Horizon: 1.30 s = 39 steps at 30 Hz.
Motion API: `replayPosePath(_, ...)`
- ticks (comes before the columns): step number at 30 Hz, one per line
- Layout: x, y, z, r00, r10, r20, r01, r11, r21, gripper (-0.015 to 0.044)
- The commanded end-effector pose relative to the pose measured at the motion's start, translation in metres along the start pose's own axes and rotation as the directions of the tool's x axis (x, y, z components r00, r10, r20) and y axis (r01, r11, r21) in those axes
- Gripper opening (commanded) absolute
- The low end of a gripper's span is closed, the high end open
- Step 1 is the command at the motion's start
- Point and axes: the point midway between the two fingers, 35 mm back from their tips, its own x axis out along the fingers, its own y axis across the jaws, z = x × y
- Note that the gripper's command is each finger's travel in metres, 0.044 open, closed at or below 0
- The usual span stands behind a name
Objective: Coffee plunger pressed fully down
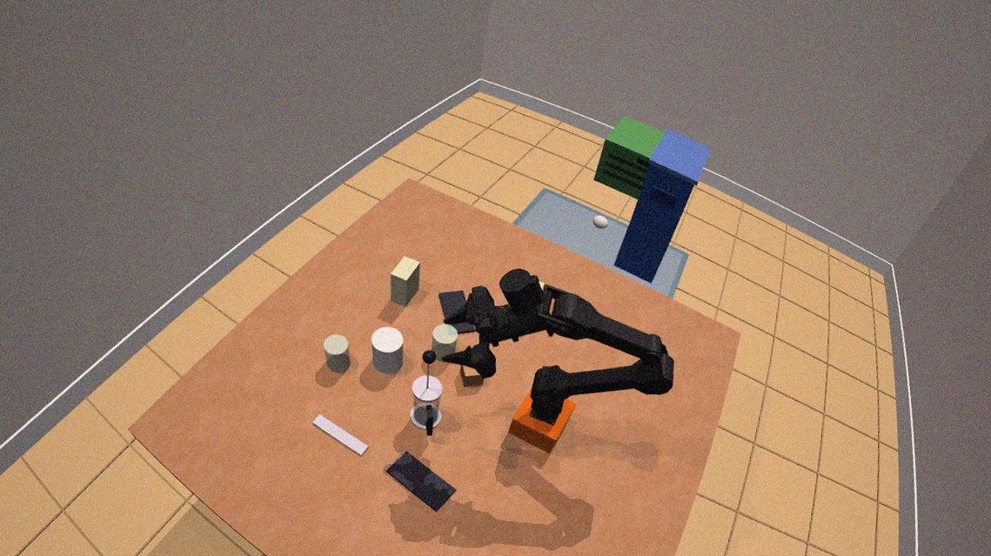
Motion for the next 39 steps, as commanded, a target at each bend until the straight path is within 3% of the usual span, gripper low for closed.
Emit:
replayPosePath(1,0.015,-0.003,-0.034,1.000,-0.025,-0.019,0.025,0.999,0.034,0.0440)
replayPosePath(35,0.058,-0.002,-0.038,1.000,-0.019,-0.015,0.020,0.999,0.032,0.0440)
replayPosePath(39,0.058,-0.002,-0.038,1.000,-0.019,-0.015,0.020,0.999,0.032,0.0335)
